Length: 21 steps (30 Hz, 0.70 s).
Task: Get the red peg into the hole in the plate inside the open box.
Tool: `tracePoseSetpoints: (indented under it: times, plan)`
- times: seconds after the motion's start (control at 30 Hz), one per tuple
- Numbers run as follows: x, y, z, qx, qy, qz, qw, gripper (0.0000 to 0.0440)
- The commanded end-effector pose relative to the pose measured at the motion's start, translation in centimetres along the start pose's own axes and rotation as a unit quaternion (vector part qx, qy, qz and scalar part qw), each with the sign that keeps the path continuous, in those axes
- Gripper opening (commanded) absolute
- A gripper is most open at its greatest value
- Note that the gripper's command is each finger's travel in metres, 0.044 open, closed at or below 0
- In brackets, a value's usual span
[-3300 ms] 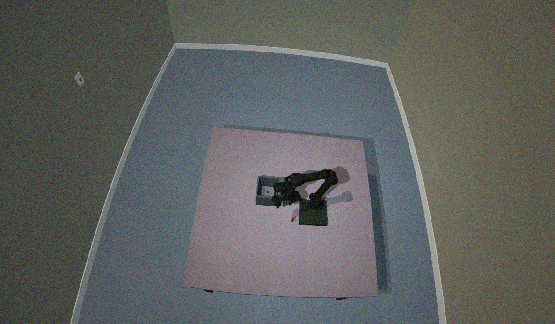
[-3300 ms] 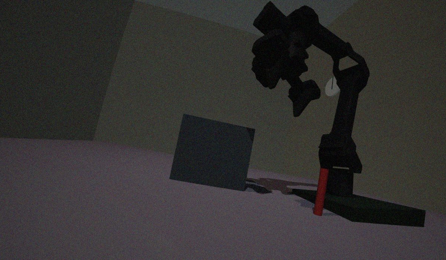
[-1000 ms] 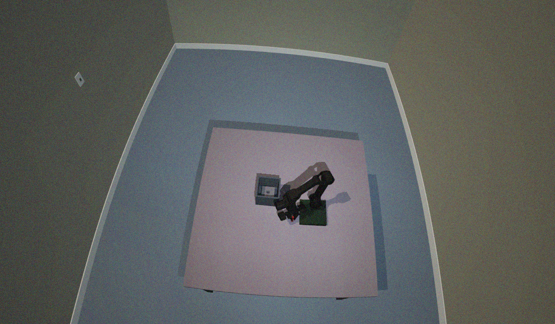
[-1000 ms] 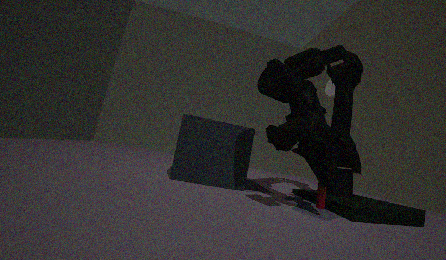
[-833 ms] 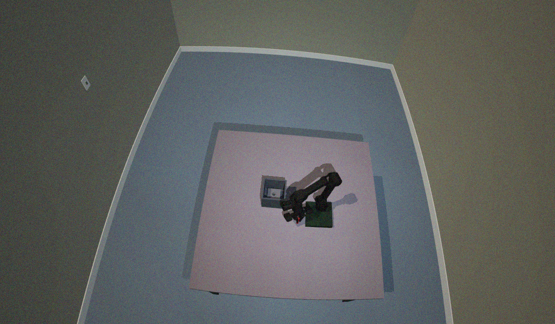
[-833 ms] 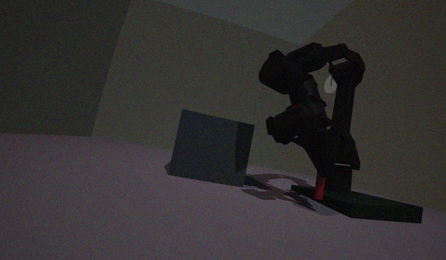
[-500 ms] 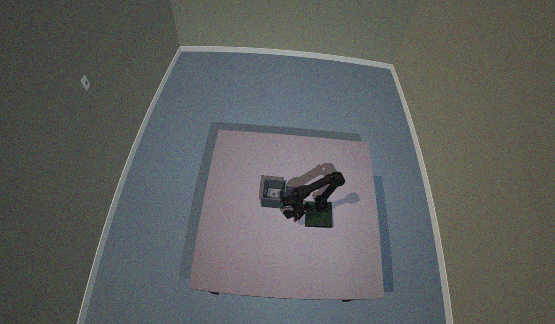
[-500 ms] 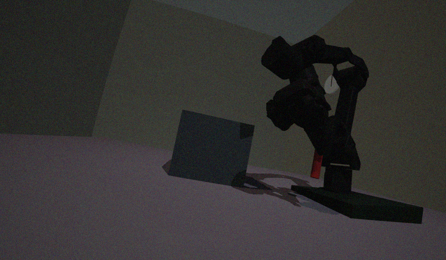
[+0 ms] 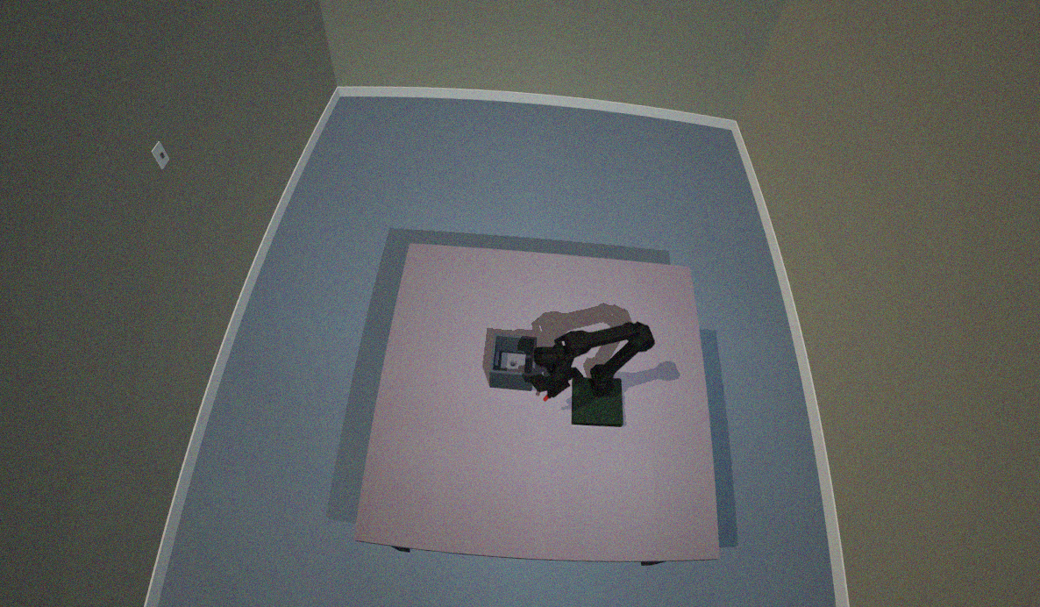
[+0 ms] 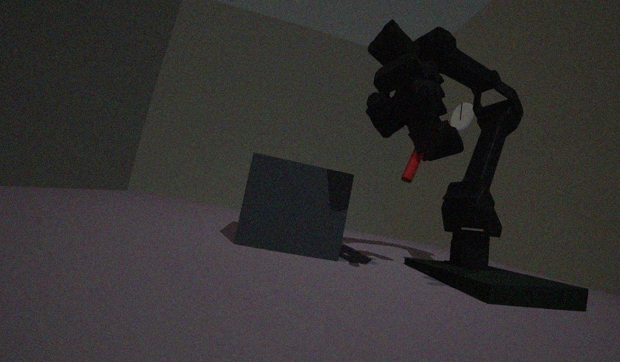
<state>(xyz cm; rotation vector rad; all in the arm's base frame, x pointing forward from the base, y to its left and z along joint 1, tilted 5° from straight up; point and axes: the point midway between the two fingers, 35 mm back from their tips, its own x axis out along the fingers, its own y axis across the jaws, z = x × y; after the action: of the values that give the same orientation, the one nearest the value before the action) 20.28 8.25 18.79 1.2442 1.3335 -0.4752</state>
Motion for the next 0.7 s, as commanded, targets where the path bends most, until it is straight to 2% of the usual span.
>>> tracePoseSetpoints:
  times: [0.0, 0.3, 0.67]
  plan:
    - [-1.7, 0.5, 0.7, -0.004, -0.025, 0.017, 1.000, 0.0000]
    - [-4.7, 0.8, 3.7, 0.017, -0.088, 0.021, 0.996, 0.0000]
    - [-6.0, 0.2, 7.4, 0.060, -0.128, -0.006, 0.990, 0.0000]
